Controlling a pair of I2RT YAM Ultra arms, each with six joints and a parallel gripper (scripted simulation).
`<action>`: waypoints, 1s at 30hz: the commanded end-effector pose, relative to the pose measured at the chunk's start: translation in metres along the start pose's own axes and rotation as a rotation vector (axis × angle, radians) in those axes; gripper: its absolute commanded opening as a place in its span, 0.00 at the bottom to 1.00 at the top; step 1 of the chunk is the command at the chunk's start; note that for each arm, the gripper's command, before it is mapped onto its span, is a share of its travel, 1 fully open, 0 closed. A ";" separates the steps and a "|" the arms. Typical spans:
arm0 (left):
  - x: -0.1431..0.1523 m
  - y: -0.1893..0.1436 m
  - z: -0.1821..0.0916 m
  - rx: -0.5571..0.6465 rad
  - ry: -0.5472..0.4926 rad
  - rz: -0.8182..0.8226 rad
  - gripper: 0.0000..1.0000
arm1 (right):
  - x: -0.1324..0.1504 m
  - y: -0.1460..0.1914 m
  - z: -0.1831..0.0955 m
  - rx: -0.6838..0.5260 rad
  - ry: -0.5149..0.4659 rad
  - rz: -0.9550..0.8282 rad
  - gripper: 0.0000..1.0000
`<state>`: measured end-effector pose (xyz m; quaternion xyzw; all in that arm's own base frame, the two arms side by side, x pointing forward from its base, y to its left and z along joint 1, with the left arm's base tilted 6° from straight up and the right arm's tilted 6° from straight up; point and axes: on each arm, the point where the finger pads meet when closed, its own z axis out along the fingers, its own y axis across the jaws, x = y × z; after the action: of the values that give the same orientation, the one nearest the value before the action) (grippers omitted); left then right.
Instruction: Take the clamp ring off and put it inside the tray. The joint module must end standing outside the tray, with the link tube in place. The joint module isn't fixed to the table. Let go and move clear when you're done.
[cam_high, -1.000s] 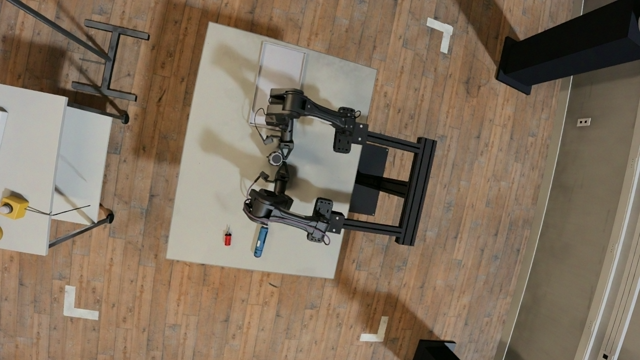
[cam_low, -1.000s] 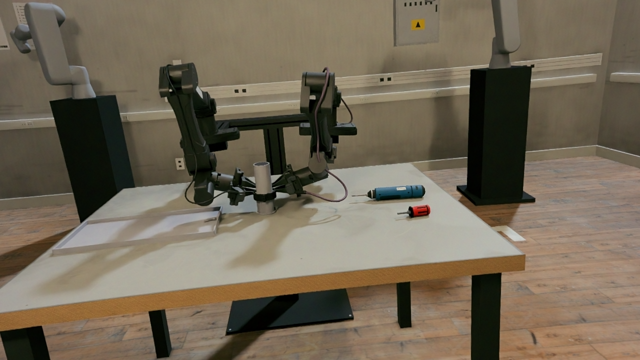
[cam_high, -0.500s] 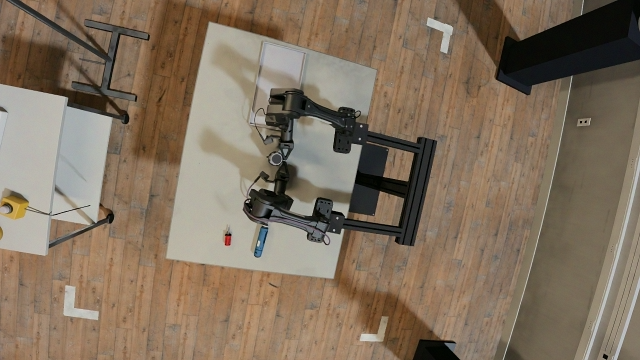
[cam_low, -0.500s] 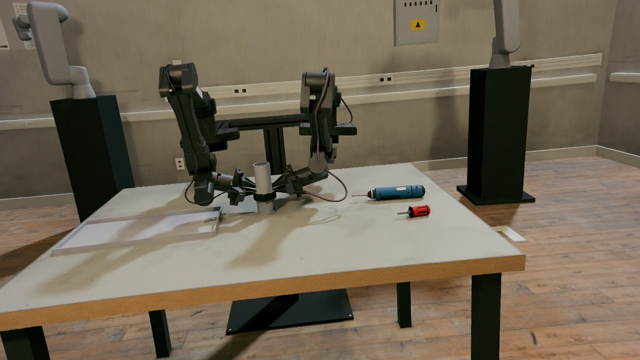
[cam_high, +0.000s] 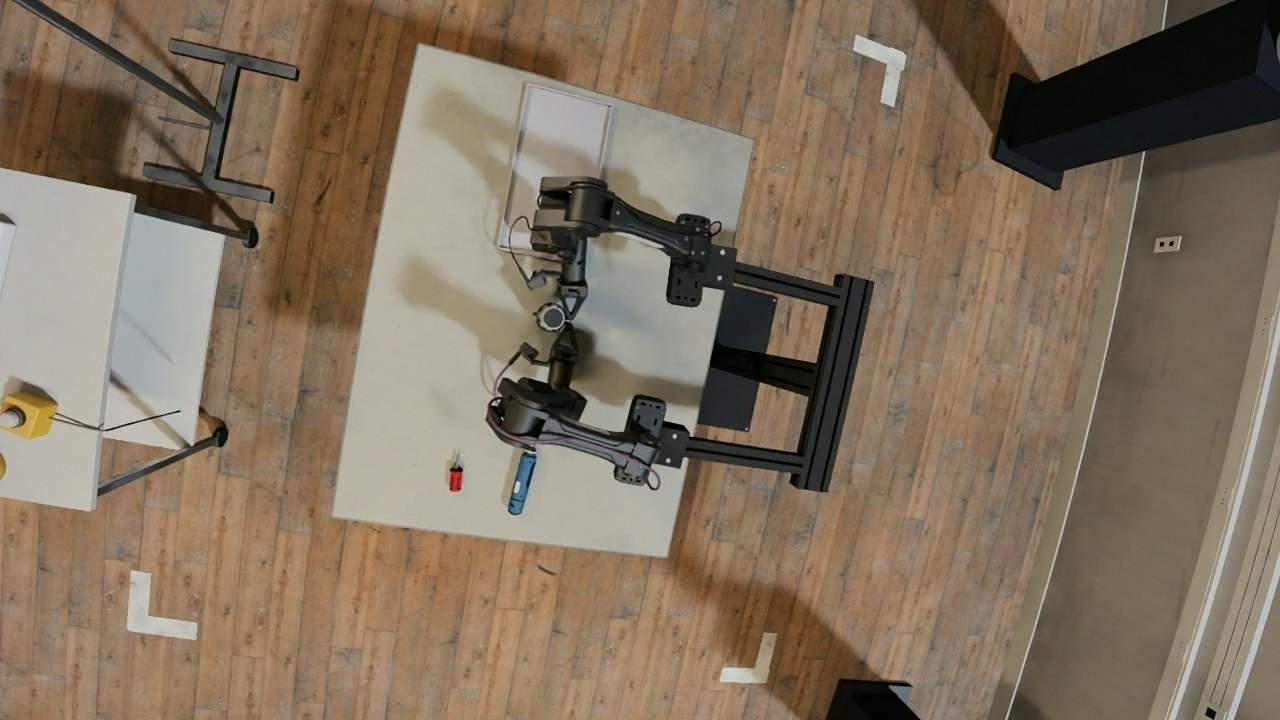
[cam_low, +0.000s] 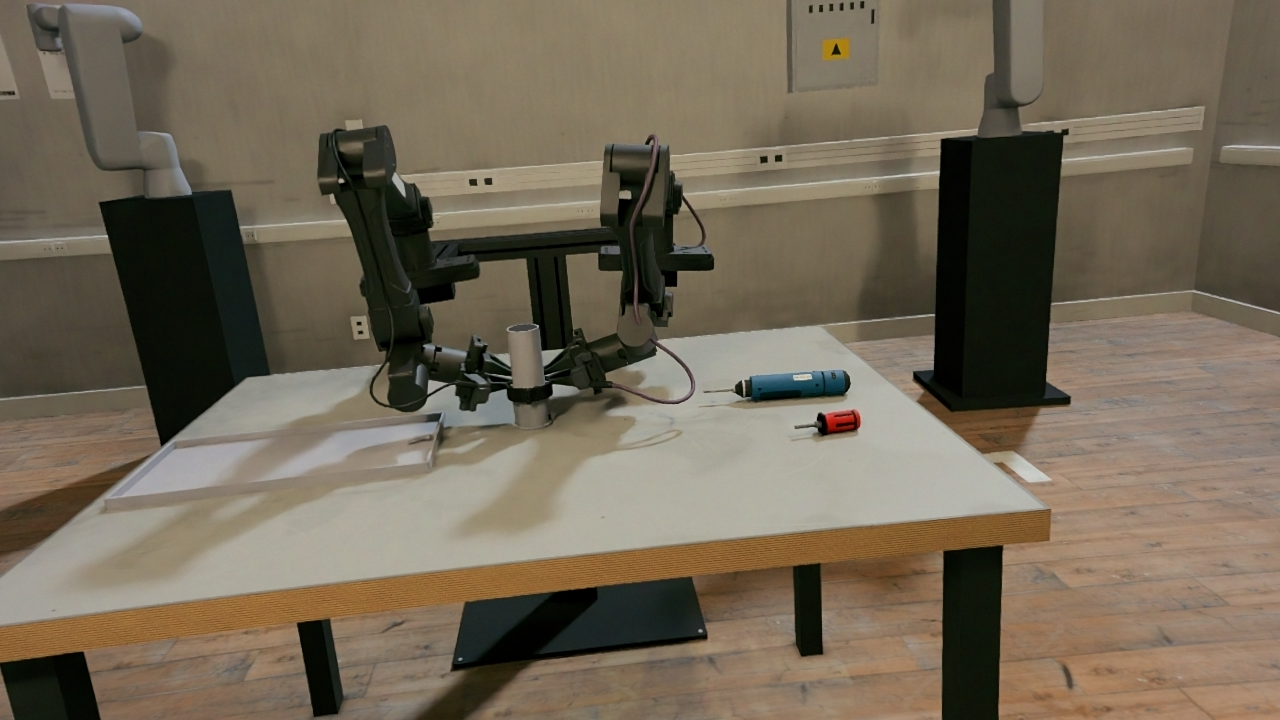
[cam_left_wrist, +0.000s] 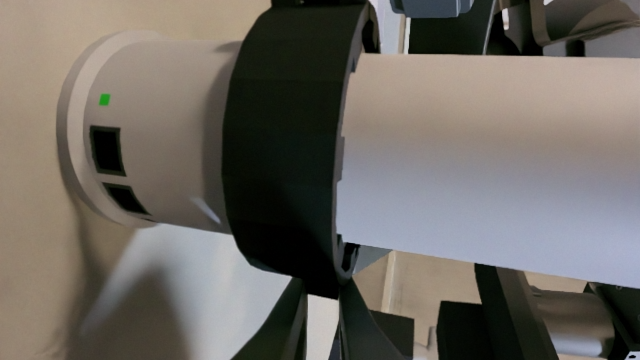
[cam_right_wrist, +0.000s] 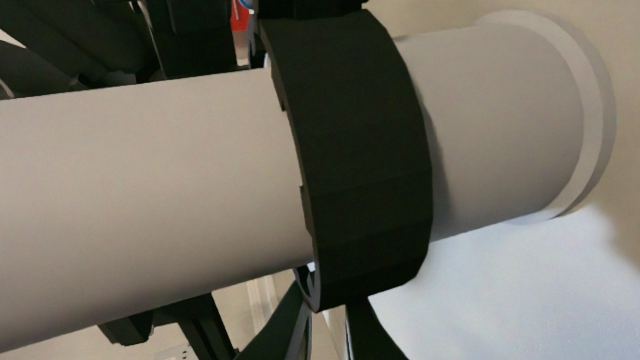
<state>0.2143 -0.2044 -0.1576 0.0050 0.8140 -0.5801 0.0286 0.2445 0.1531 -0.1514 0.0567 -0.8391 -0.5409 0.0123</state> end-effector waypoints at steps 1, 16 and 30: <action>0.006 -0.009 -0.003 0.012 0.013 0.003 0.08 | -0.003 0.001 0.000 0.003 -0.001 -0.015 0.08; 0.006 -0.009 -0.003 0.012 0.013 0.003 0.07 | -0.003 0.001 0.000 0.003 -0.001 -0.015 0.07; 0.006 -0.009 -0.003 0.012 0.013 0.003 0.06 | -0.003 0.001 0.000 0.003 -0.001 -0.015 0.06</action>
<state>0.2143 -0.2044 -0.1576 0.0050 0.8140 -0.5801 0.0286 0.2445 0.1531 -0.1514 0.0567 -0.8391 -0.5409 0.0123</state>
